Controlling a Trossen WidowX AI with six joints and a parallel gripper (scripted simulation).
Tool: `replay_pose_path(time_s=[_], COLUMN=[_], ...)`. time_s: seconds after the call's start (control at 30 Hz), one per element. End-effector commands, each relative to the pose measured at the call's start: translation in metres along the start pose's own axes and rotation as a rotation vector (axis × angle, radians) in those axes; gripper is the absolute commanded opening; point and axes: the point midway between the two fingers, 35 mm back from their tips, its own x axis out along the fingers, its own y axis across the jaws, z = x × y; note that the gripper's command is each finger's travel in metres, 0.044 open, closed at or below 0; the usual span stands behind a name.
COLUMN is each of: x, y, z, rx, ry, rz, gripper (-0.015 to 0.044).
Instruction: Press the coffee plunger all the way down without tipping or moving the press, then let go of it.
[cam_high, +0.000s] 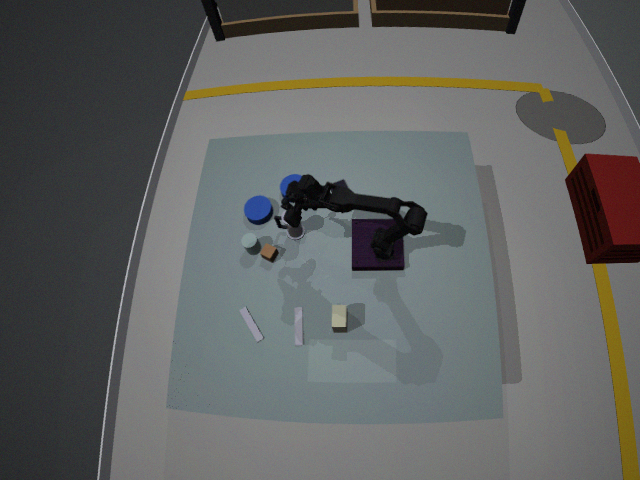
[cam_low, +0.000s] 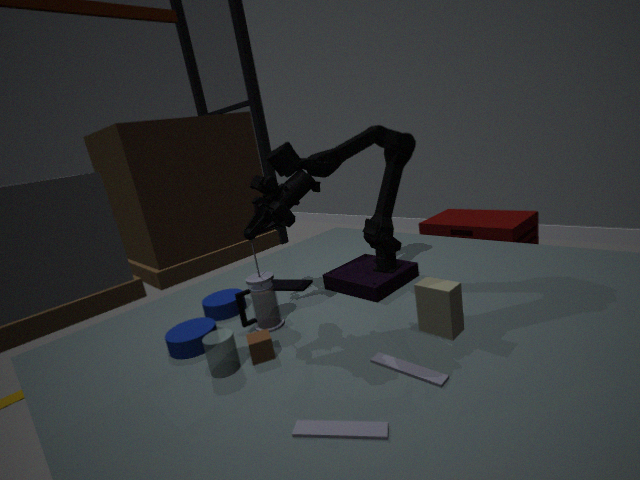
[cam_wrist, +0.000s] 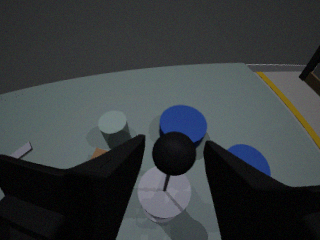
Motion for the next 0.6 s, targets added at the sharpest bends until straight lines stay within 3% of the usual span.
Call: replay_pose_path(time_s=[0.0,0.57], x=[0.0005,0.0074], y=[0.0002,0.0002], z=[-0.0001,-0.0081], rx=[0.003,0.003], ry=[0.0,-0.001], rz=[0.001,0.001], gripper=[0.012,0.012])
